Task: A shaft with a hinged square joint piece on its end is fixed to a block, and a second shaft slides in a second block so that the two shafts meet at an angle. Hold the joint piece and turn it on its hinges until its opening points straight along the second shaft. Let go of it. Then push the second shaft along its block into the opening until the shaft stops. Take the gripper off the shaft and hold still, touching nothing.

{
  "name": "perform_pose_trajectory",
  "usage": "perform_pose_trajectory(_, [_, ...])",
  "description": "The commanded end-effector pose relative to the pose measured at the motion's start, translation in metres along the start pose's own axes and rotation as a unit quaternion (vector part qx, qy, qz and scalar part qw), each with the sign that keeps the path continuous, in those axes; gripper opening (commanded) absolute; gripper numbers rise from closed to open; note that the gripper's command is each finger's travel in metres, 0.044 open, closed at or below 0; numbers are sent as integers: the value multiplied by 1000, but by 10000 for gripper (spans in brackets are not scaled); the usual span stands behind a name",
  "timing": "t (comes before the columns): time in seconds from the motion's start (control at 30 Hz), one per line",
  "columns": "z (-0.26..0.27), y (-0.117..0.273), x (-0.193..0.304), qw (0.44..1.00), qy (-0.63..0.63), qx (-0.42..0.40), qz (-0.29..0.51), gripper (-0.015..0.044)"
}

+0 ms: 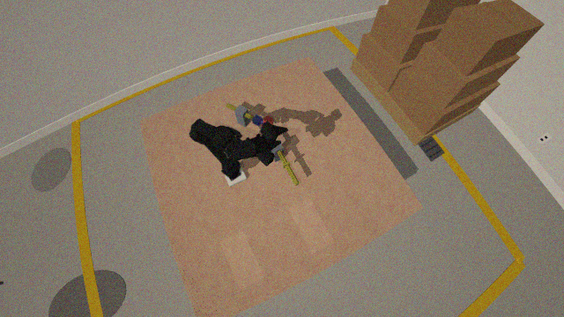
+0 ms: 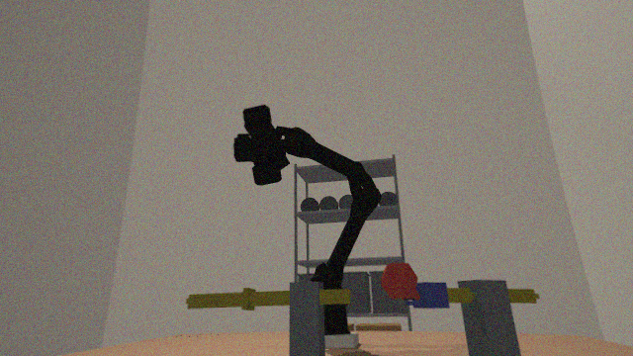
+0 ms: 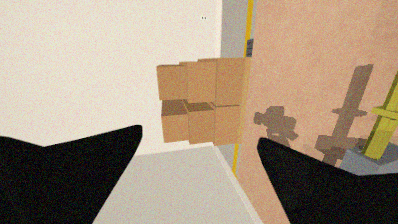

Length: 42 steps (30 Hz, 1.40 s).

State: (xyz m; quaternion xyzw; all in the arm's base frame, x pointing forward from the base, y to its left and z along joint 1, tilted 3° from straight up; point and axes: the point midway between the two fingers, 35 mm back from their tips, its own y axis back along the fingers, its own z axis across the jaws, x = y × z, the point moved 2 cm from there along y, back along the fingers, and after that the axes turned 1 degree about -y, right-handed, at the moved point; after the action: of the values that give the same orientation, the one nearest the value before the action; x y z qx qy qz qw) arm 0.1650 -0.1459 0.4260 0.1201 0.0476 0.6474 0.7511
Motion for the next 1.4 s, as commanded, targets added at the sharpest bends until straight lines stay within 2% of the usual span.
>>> perform_pose_trajectory(0.0, [-2,-13,-2,1000,8,23,14,440])
perform_pose_trajectory(0.73, [-25,-94,24,975,97,165,114,440])
perform_pose_trajectory(1.37, [-62,-157,79,911,213,286,206,440])
